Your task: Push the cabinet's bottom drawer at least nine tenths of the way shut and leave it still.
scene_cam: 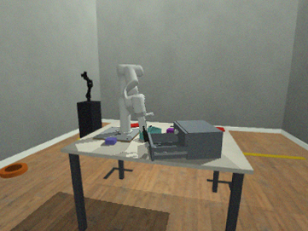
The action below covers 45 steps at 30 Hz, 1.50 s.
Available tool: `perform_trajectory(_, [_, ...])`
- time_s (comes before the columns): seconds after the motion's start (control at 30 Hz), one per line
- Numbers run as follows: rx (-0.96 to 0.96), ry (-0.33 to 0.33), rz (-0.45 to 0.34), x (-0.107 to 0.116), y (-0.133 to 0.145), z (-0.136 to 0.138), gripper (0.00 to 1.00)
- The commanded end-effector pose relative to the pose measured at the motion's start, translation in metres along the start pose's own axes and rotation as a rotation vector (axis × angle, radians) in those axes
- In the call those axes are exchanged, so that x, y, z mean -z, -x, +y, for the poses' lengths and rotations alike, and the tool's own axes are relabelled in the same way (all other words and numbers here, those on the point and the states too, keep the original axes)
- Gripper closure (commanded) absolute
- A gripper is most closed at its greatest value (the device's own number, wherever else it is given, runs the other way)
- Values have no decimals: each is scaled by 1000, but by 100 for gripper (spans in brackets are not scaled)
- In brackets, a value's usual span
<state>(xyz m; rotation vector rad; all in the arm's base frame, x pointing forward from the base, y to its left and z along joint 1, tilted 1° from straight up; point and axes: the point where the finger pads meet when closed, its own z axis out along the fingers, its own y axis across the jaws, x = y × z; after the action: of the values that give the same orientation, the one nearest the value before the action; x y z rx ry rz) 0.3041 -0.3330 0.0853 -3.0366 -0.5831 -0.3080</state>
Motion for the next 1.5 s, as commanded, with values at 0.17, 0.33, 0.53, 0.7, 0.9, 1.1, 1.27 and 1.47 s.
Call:
perform_trajectory(0.17, [1,4,1,-3,0,2,40])
perform_trajectory(0.33, [1,4,1,-3,0,2,40])
perform_trajectory(0.53, [1,4,1,-3,0,2,40])
perform_trajectory(0.7, [1,4,1,-3,0,2,40])
perform_trajectory(0.9, [1,4,1,-3,1,2,40])
perform_trajectory(1.1, [1,4,1,-2,2,3,40])
perform_trajectory(1.27, [1,4,1,-2,3,3,40])
perform_trajectory(1.47, [1,4,1,-2,3,3,40])
